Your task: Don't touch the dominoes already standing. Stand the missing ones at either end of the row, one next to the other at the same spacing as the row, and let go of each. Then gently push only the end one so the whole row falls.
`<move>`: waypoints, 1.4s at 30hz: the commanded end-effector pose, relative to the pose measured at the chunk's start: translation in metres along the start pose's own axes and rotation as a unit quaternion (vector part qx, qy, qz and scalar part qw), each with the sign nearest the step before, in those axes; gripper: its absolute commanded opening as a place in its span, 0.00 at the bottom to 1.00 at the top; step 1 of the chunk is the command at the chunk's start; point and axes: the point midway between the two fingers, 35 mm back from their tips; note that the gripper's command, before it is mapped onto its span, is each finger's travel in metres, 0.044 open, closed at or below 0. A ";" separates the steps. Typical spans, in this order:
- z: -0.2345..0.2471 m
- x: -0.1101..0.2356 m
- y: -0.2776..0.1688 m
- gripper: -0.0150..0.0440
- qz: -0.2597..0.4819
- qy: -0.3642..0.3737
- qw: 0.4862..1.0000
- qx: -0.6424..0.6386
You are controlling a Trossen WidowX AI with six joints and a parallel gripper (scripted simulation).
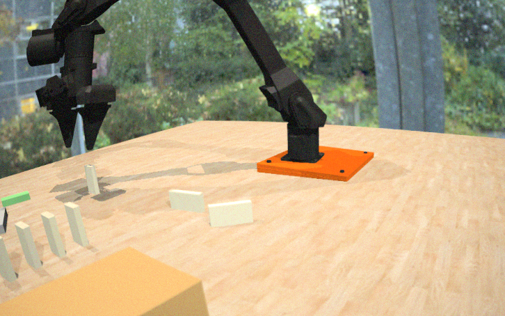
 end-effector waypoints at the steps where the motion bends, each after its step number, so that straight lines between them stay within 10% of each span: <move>1: 0.012 0.022 -0.006 1.00 0.048 0.013 0.998 0.031; 30: 0.014 -0.057 -0.014 1.00 0.048 0.013 0.998 0.031; 42: 0.014 -0.057 -0.014 0.47 0.048 0.013 0.998 0.031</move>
Point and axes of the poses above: the point midway between the two fingers, 35 mm back from their tips, its own x axis back along the fingers, its own z axis across the jaws, y = z × x, and after that the axes turned 14 degrees about x, right-handed
